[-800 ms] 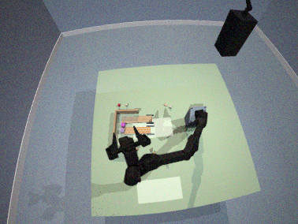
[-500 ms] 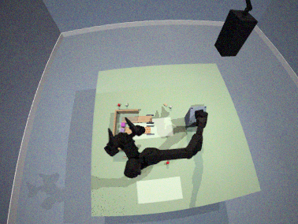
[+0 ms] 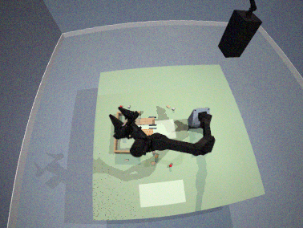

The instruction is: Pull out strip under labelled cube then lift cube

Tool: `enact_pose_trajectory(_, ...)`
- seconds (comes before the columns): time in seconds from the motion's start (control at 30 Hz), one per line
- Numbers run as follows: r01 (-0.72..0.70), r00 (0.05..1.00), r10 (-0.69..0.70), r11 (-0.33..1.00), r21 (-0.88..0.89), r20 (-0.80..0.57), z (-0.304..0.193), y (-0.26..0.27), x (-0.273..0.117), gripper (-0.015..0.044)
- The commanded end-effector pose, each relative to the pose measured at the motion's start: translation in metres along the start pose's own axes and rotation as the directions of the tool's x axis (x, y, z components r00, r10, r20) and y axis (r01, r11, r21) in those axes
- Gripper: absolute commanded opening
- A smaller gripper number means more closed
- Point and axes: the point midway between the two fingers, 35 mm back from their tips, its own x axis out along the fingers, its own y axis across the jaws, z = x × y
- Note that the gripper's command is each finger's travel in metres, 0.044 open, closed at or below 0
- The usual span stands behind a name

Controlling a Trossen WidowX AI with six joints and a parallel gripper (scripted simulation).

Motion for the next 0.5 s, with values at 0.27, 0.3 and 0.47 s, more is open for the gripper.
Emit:
enact_pose_trajectory(0.27,-0.467,0.842,0.139,0.67,0.577,0.521,0.014,0.125,-0.023,0.04)
enact_pose_trajectory(0.3,-0.501,0.826,0.145,0.632,0.591,0.545,0.014,0.131,-0.027,0.04)
enact_pose_trajectory(0.47,-0.66,0.733,0.169,0.414,0.627,0.659,0.013,0.163,-0.048,0.04)
